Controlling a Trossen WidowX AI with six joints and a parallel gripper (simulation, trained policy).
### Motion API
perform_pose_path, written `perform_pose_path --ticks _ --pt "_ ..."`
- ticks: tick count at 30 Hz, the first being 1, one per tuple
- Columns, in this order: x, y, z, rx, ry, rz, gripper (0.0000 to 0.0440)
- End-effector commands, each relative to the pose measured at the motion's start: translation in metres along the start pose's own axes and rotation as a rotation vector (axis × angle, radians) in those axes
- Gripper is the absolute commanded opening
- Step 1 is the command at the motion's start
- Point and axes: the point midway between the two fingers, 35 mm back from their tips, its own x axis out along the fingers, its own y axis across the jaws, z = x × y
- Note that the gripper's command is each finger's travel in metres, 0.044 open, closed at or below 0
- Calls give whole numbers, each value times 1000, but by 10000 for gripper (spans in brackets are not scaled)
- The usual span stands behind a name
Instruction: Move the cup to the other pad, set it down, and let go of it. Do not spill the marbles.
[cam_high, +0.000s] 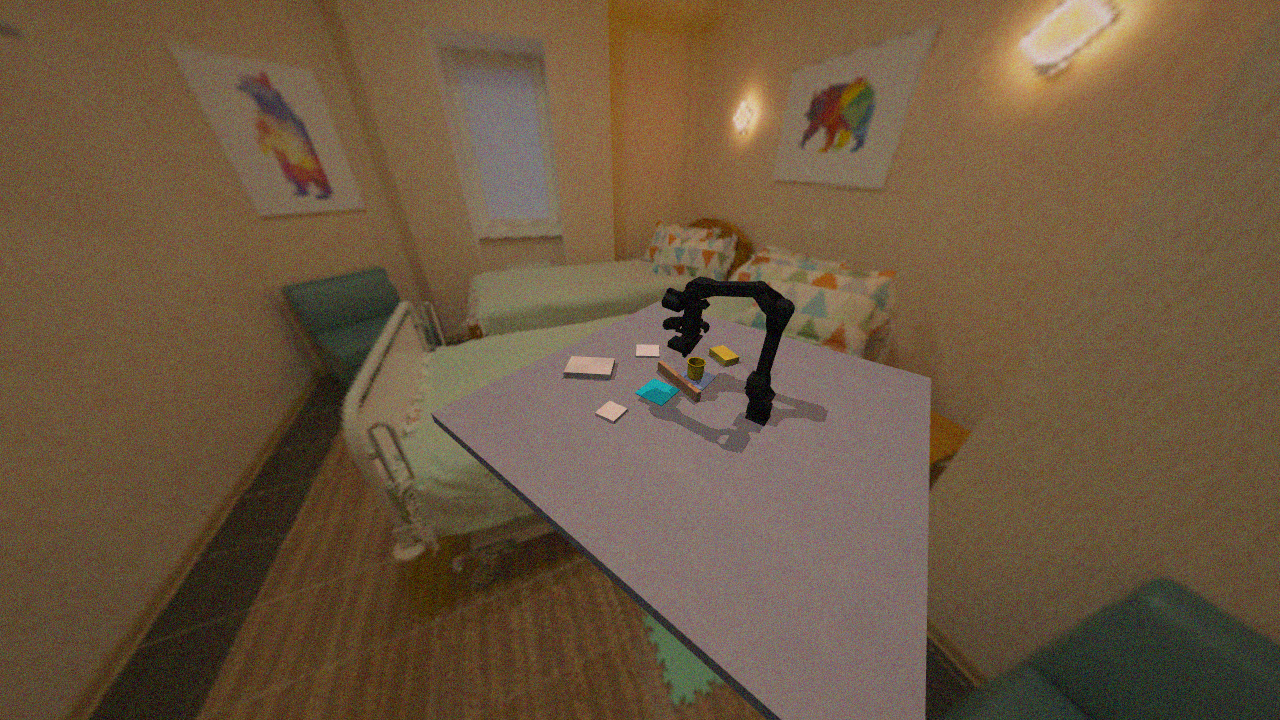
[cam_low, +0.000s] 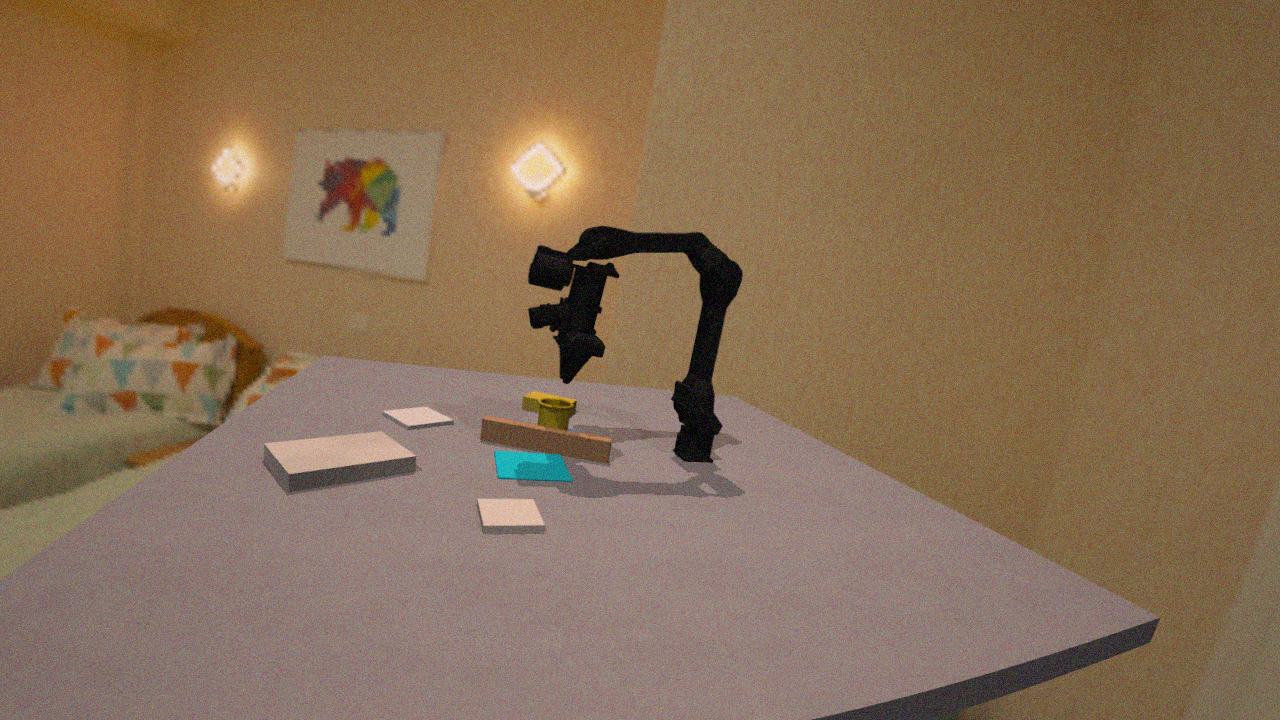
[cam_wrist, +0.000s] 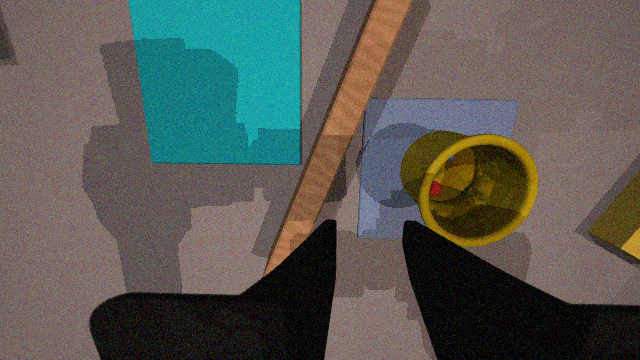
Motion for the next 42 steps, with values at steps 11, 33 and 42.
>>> perform_pose_path --ticks 11,33,42 --pt "37 -24 -9 -42 101 -25 157" --pt "105 -43 -23 -171 165 -7 181" --pt "120 -45 -26 -284 168 4 14"
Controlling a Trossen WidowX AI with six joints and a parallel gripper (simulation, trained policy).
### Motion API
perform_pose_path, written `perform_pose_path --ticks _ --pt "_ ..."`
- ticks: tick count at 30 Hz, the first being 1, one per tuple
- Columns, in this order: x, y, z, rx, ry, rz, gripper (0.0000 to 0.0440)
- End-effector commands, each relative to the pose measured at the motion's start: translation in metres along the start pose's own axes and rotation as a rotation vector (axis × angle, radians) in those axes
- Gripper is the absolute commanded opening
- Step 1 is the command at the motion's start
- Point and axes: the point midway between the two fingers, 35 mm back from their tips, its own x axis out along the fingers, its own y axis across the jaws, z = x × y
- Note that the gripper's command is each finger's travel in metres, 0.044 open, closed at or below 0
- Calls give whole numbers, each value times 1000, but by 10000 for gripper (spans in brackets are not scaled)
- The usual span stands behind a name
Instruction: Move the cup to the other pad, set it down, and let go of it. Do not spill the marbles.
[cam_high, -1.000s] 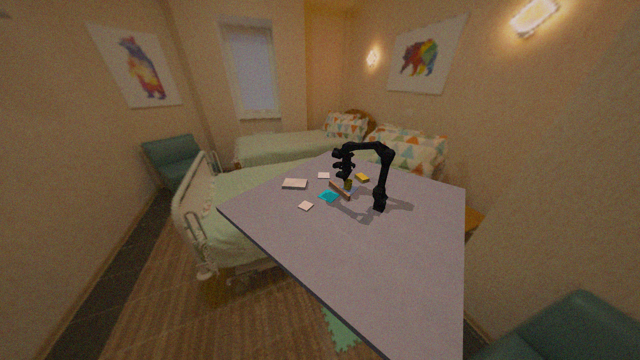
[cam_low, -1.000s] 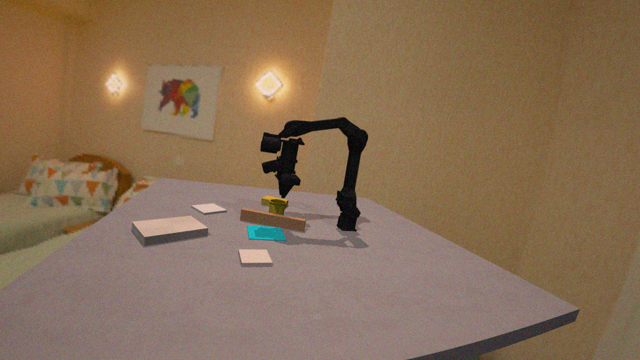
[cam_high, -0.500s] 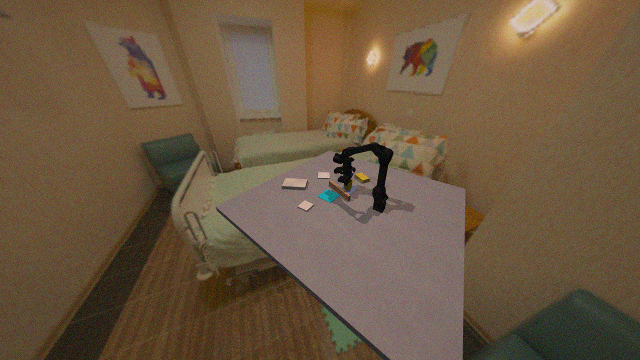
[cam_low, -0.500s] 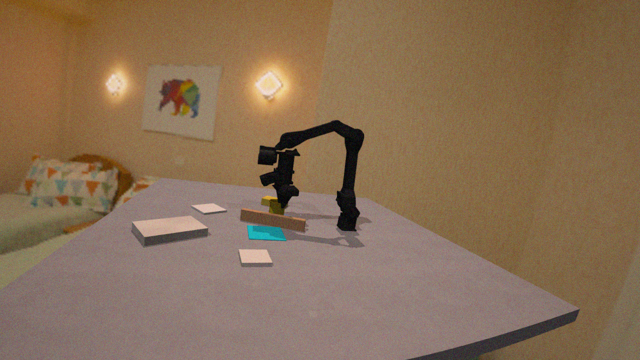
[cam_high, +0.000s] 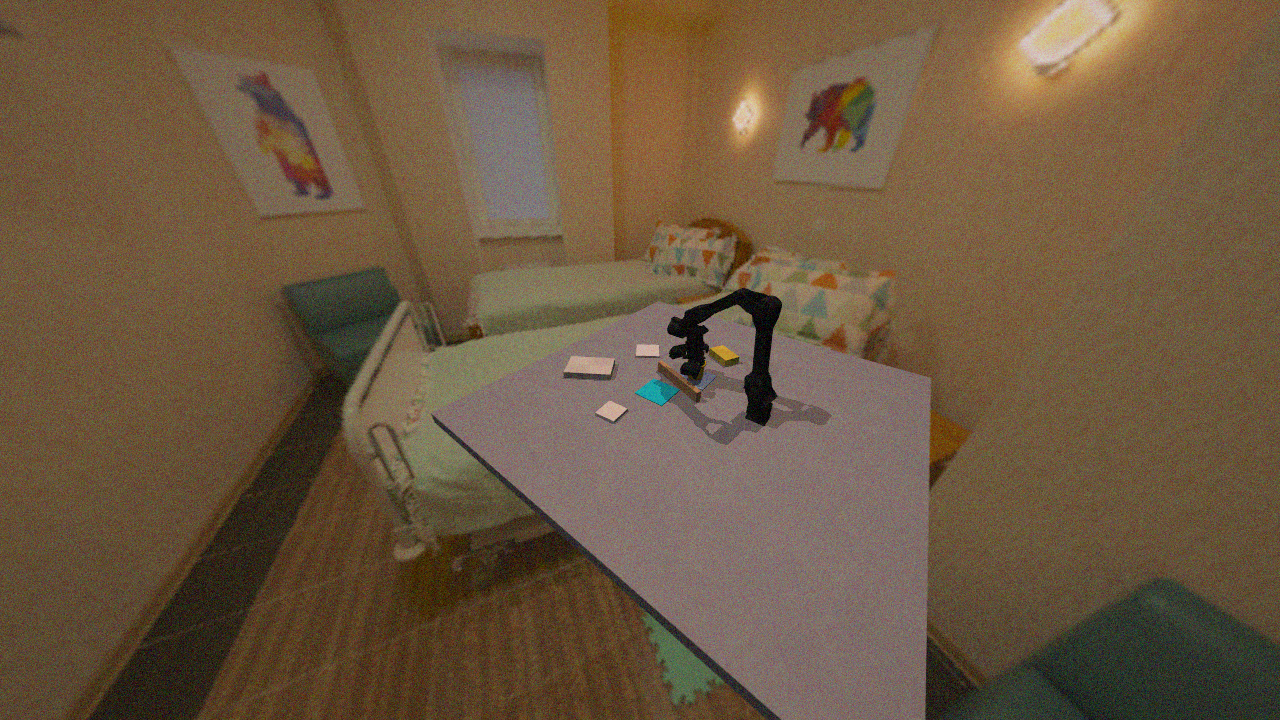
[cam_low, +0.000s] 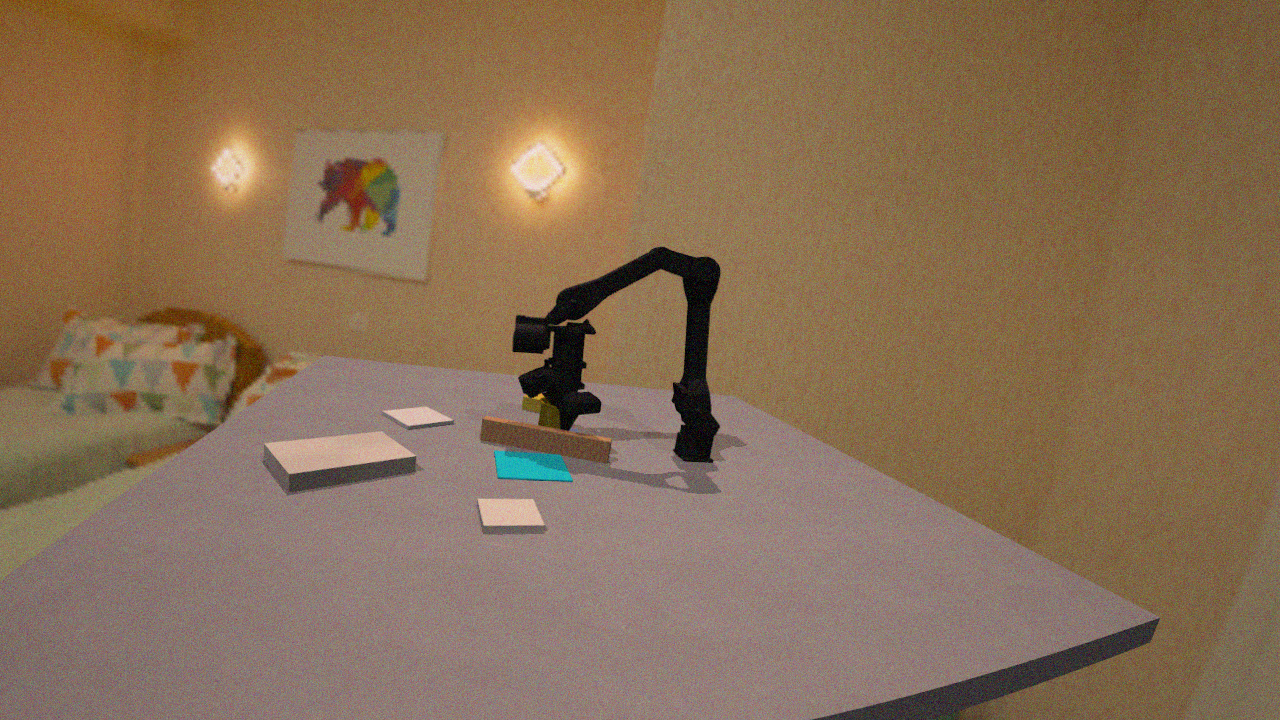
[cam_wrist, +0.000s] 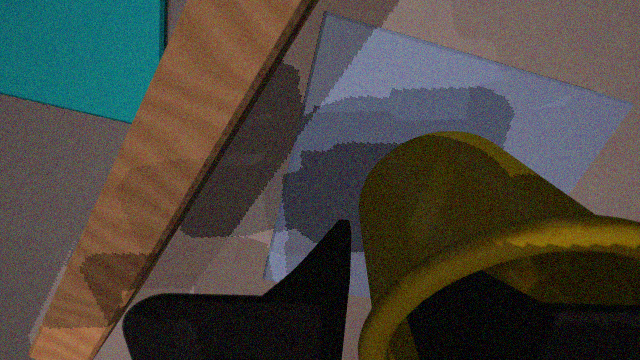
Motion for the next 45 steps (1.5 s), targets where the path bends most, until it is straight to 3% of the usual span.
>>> perform_pose_path --ticks 1,23,45 --pt "5 -2 0 -52 4 3 0" --pt "-42 0 28 -154 -68 4 26" --pt "-81 41 78 -218 -184 -23 0"
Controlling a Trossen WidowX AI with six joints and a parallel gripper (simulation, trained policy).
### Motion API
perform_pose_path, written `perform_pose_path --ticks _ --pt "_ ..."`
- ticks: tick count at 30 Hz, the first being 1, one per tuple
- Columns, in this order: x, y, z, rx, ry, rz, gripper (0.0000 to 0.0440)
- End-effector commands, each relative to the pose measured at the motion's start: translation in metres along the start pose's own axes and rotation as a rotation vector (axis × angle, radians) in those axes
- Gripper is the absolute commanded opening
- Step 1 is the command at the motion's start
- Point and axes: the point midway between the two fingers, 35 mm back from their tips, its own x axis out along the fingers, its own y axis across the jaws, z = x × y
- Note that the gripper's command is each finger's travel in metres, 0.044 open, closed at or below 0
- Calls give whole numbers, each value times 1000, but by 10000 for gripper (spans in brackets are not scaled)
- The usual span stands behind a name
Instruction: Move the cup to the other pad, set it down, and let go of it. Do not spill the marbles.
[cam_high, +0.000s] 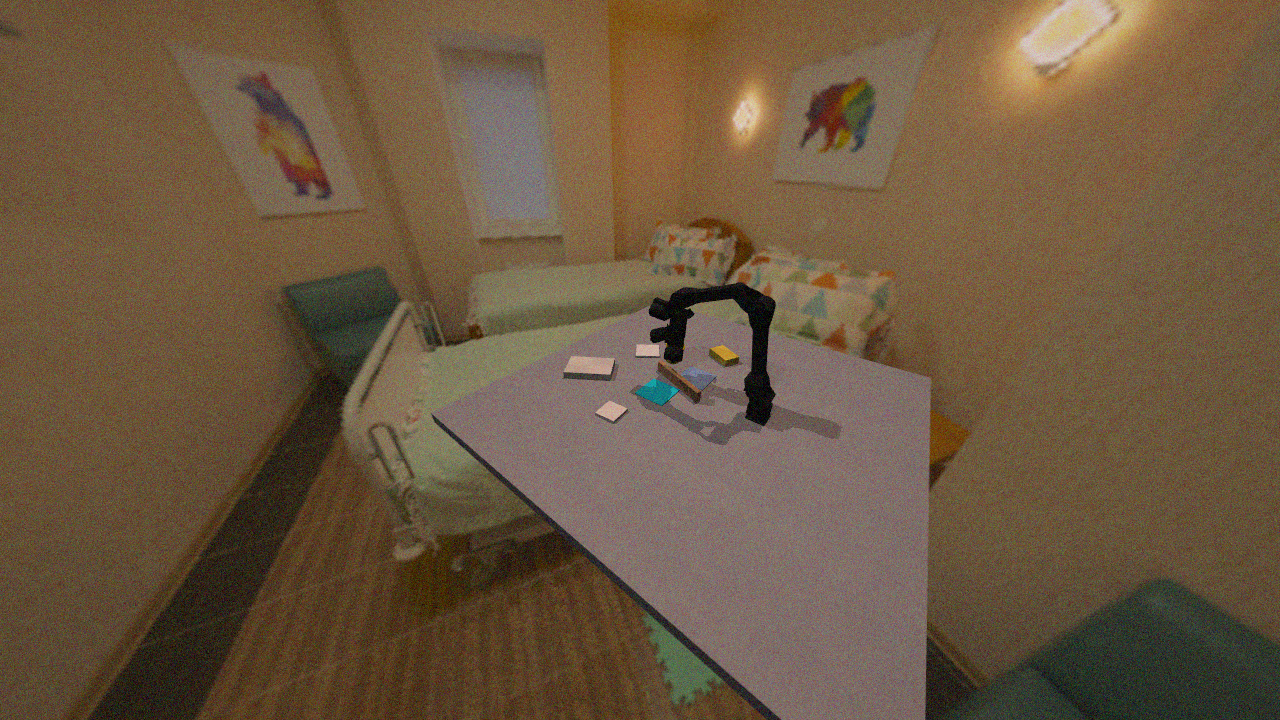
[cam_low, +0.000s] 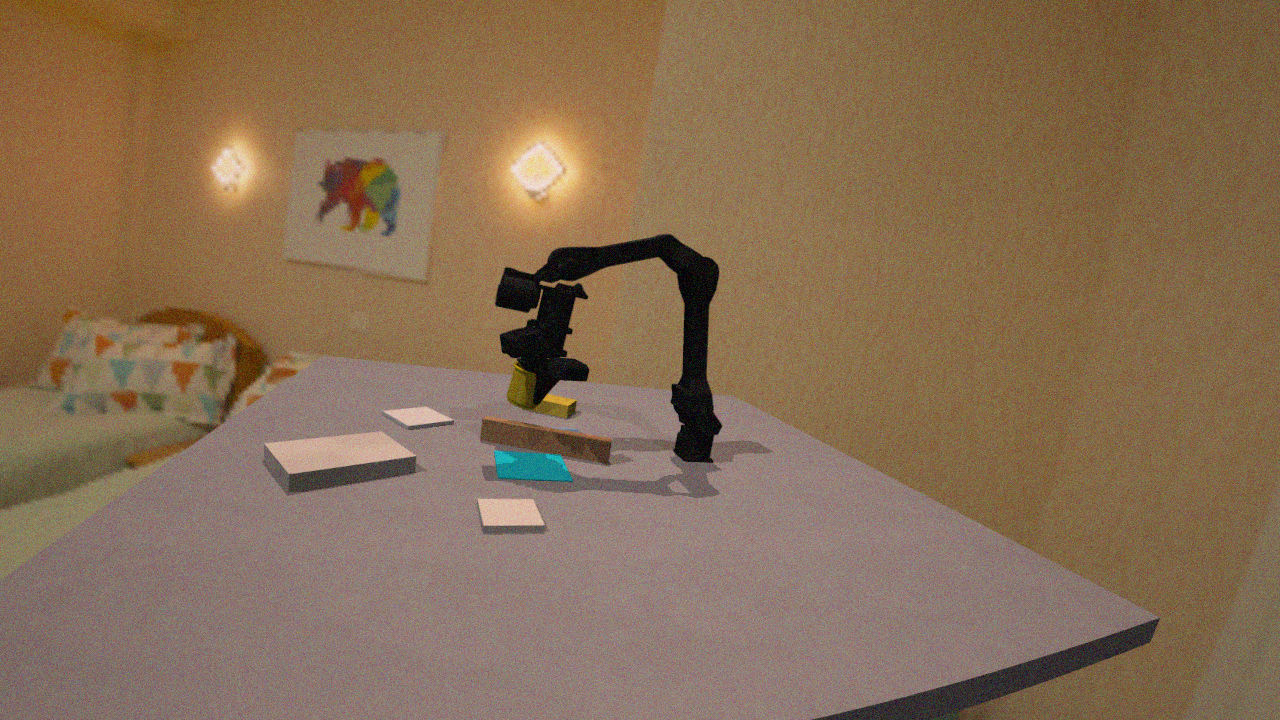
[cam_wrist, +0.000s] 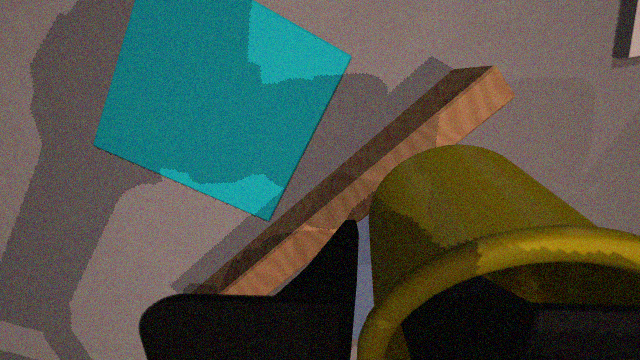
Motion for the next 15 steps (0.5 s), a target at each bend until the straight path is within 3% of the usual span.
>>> perform_pose_path --ticks 1,15 --pt "-1 10 14 -9 -21 0 0" --pt "3 54 50 -46 -82 -5 0"
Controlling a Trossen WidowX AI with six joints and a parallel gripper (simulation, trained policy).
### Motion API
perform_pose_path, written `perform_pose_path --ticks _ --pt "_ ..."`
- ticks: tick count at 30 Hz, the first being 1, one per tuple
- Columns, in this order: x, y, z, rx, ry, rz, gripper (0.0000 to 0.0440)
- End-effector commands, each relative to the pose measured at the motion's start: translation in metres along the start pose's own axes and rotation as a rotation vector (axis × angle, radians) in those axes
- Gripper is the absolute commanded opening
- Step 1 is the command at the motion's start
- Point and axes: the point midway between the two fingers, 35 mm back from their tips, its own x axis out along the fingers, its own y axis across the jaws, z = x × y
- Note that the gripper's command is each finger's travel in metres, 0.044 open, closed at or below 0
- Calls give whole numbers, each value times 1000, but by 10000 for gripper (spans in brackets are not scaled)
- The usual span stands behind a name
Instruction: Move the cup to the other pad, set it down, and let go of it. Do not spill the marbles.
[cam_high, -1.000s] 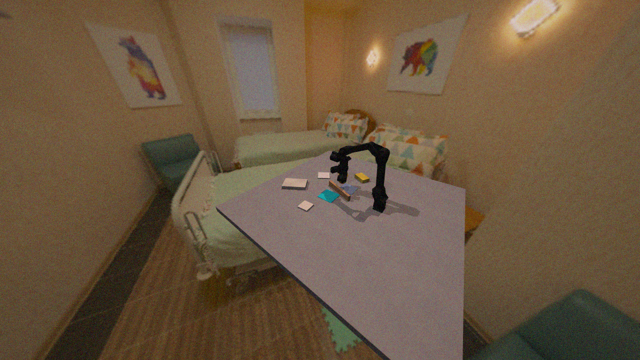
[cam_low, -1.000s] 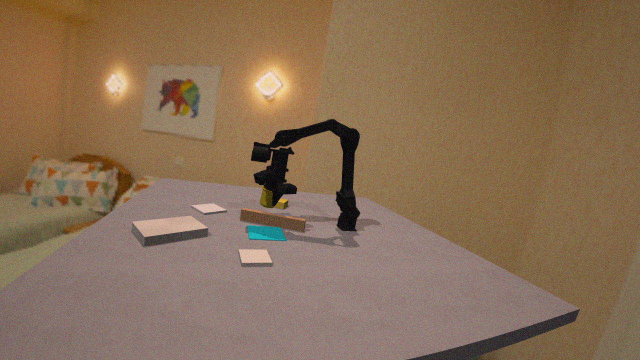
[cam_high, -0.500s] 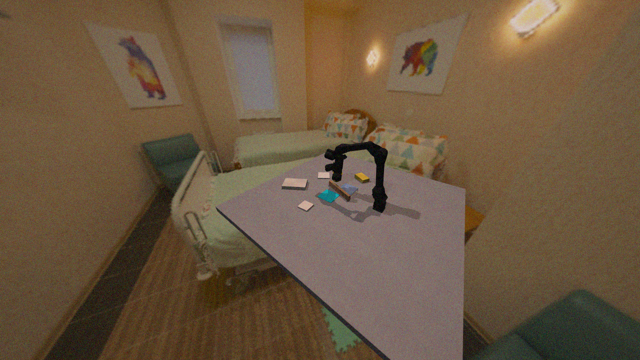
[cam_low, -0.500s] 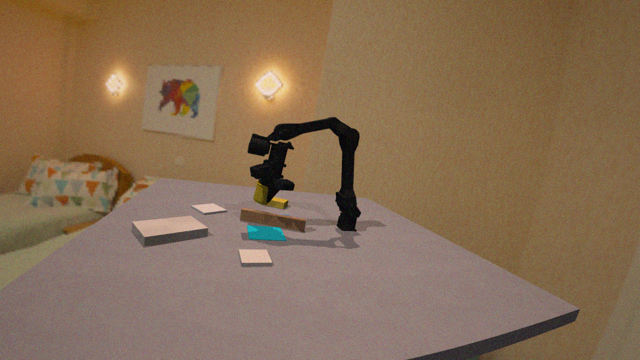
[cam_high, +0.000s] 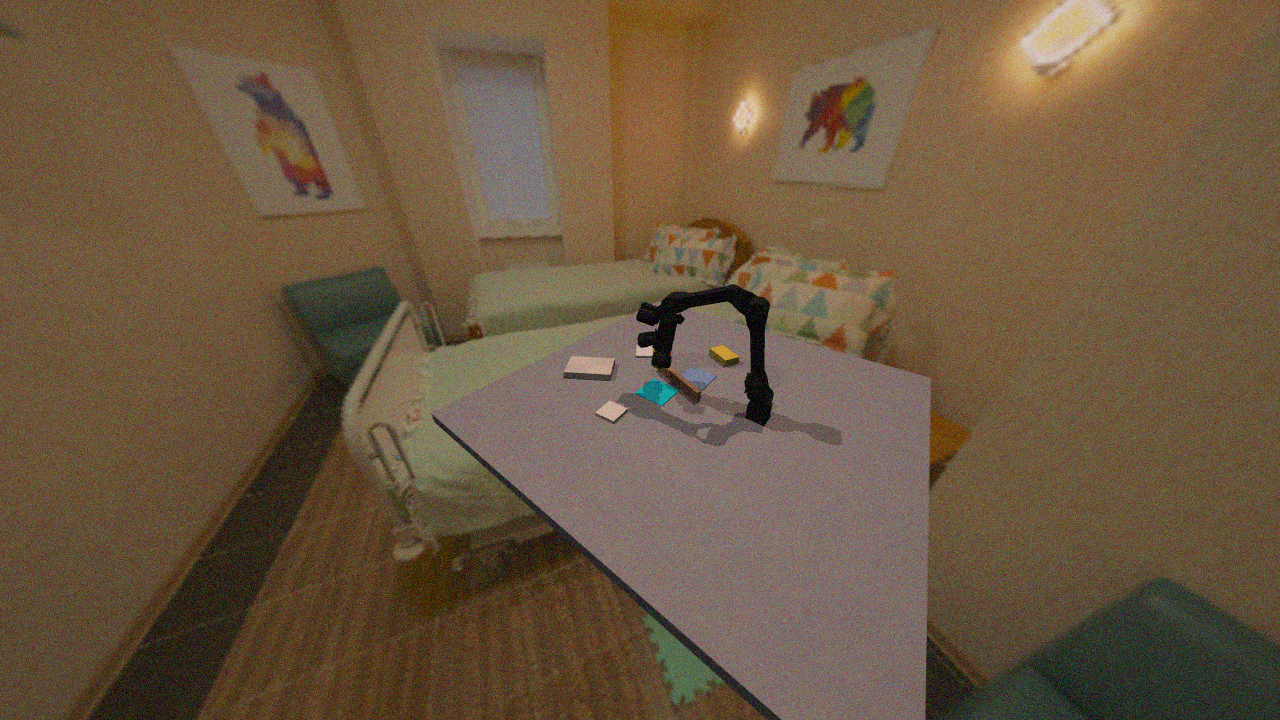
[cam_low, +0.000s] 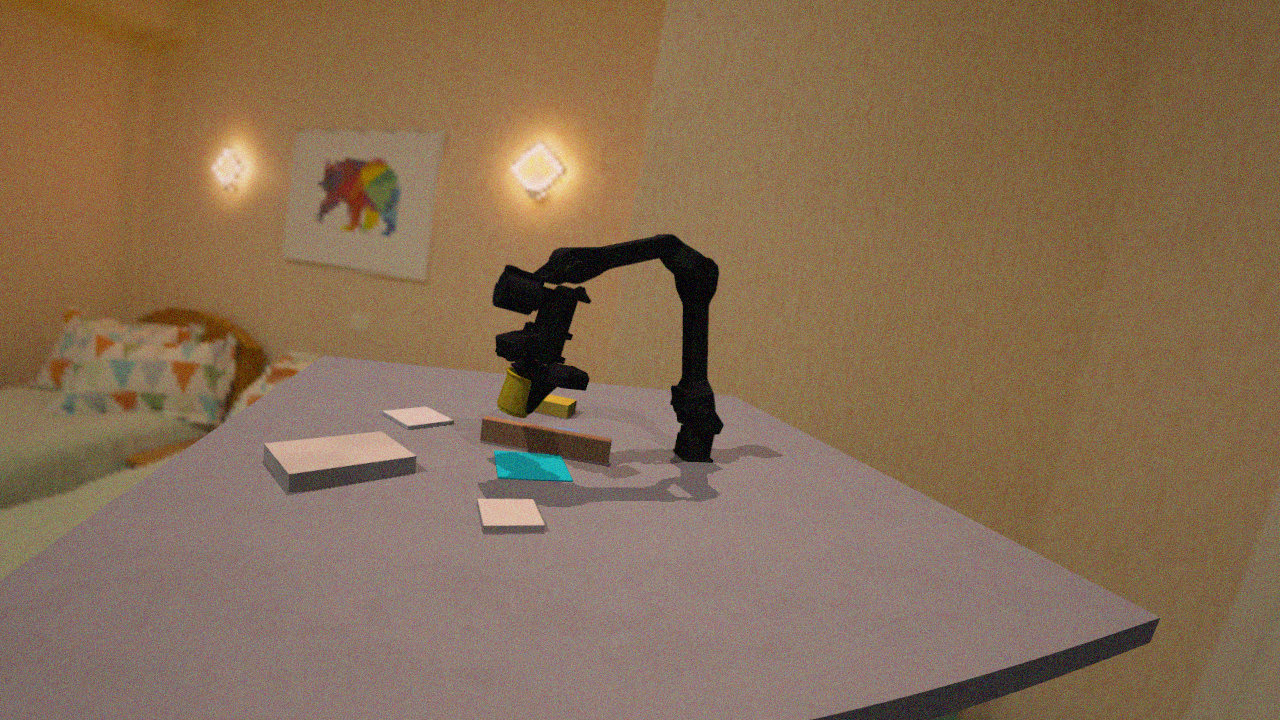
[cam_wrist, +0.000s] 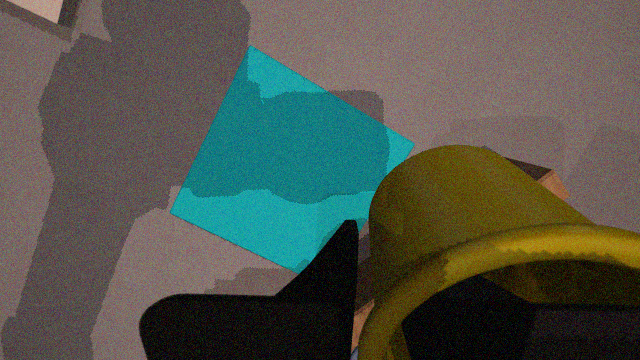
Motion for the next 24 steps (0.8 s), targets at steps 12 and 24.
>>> perform_pose_path --ticks 12,24 --pt "26 50 21 -26 -26 1 0" --pt "58 62 10 -7 -9 -12 38"
